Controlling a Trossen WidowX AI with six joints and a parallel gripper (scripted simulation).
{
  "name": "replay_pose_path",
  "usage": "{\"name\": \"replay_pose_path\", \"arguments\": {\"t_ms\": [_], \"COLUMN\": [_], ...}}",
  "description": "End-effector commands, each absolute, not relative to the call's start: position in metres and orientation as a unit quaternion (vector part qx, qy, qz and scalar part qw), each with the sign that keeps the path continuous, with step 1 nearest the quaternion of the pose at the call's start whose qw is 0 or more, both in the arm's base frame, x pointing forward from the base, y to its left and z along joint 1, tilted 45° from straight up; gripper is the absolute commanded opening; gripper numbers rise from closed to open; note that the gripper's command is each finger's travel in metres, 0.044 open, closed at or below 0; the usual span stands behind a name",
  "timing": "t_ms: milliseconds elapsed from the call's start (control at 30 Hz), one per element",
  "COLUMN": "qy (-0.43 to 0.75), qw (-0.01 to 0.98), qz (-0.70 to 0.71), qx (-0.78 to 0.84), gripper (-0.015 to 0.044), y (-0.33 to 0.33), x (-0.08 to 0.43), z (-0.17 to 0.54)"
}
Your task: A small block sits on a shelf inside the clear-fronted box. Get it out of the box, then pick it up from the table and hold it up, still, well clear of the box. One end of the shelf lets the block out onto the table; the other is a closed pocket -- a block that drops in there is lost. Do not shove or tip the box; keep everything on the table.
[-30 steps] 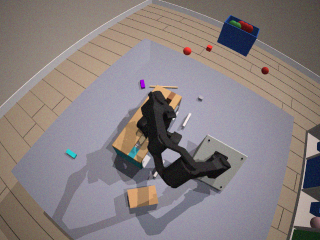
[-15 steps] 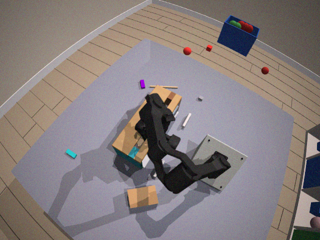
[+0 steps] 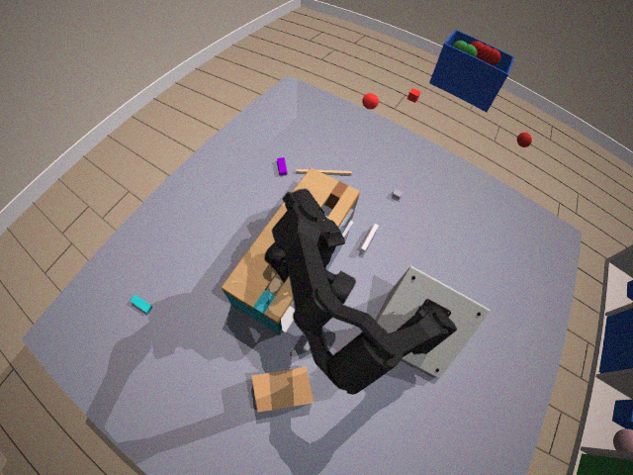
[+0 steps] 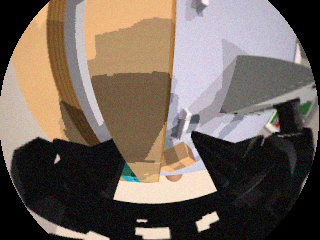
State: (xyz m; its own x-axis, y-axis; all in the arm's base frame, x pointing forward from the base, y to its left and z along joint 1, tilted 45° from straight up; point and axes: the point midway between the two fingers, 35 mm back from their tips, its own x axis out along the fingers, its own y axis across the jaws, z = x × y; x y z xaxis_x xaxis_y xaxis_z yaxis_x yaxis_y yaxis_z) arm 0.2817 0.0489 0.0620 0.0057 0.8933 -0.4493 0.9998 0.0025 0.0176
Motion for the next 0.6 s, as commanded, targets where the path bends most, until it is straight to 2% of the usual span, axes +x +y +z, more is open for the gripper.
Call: {"name": "replay_pose_path", "arguments": {"t_ms": [0,567], "qy": [0.688,0.688], "qw": [0.174,0.174], "qz": [-0.146,-0.146], "qx": [0.689,0.689], "gripper": [0.0400,0.0400], "y": [0.056,0.067], "x": [0.284,0.284], "z": [0.068,0.079]}}
